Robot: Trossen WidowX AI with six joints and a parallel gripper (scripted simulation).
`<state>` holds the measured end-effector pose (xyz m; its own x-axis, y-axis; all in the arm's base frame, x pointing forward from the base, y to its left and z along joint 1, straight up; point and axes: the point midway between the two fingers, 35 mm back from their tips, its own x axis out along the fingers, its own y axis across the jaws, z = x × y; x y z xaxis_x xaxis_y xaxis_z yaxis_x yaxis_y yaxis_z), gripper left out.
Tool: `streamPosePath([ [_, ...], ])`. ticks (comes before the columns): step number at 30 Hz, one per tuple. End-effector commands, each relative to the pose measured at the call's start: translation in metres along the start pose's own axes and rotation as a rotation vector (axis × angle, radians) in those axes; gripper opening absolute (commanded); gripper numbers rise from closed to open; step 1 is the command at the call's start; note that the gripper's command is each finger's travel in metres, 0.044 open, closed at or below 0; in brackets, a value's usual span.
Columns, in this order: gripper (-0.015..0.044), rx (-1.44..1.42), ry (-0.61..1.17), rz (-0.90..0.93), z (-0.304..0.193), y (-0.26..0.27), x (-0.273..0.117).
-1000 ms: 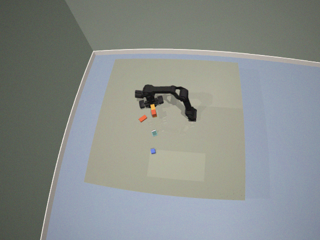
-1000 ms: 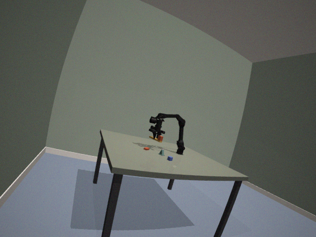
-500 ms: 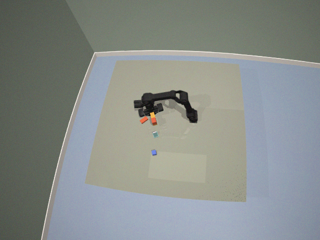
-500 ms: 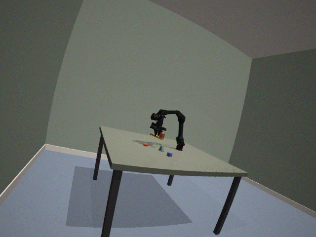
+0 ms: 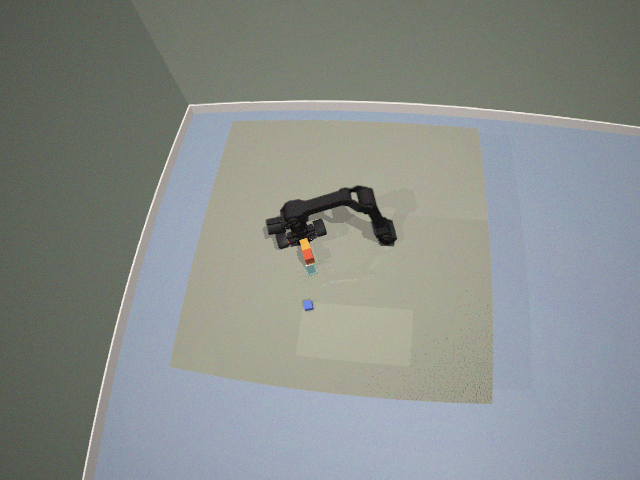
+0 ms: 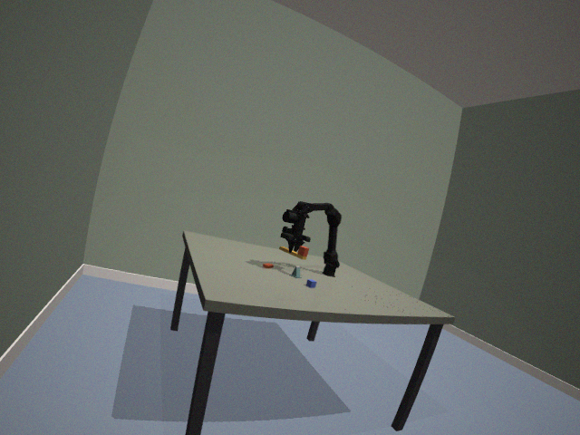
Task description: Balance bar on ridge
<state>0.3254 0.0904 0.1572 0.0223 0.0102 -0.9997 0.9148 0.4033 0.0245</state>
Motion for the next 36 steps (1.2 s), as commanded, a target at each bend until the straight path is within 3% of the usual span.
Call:
streamPosePath([
  [1,0.0000,-0.011,-0.003,0.007,-0.016,0.005,-0.003],
  [9,0.0000,-0.033,-0.001,0.007,-0.043,0.010,-0.003],
  [36,0.0000,-0.033,-0.001,0.007,-0.044,0.011,0.035],
])
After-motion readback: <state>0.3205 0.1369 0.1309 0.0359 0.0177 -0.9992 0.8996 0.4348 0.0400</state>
